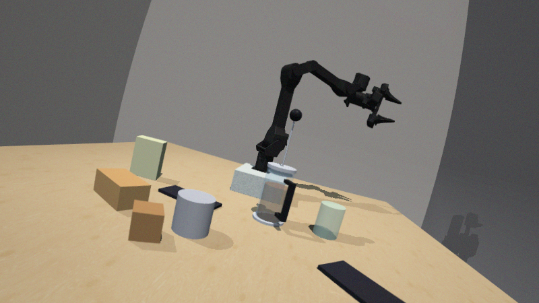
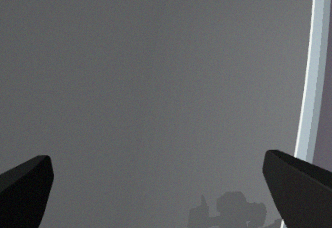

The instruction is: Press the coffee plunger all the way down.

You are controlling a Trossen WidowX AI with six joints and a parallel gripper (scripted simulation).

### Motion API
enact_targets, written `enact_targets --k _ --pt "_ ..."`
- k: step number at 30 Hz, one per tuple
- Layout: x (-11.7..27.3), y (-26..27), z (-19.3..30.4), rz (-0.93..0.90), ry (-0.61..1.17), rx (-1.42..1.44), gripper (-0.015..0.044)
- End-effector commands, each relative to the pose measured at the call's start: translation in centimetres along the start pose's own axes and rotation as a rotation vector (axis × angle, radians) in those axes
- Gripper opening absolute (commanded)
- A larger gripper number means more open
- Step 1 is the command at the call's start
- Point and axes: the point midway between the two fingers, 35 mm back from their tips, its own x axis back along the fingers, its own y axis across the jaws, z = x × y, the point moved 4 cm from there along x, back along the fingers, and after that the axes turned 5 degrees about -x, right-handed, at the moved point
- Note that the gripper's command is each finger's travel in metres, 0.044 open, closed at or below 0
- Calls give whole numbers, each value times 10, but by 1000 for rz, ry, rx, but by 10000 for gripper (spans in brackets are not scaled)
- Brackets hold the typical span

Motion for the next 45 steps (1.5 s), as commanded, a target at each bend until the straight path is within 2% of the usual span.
enact_targets --k 1,6,12,19,26,32,41,45 --pt "-1 0 -3 2 -4 6 426" --pt "-12 1 -43 32 -44 100 440" --pt "-25 -4 -136 122 -159 292 440" --pt "-8 -19 -239 264 -272 492 440" --pt "43 -42 -326 454 -360 679 440" --pt "104 -67 -374 638 -401 805 440" --pt "196 -106 -394 916 -405 942 440" --pt "208 -114 -392 958 -400 958 440"
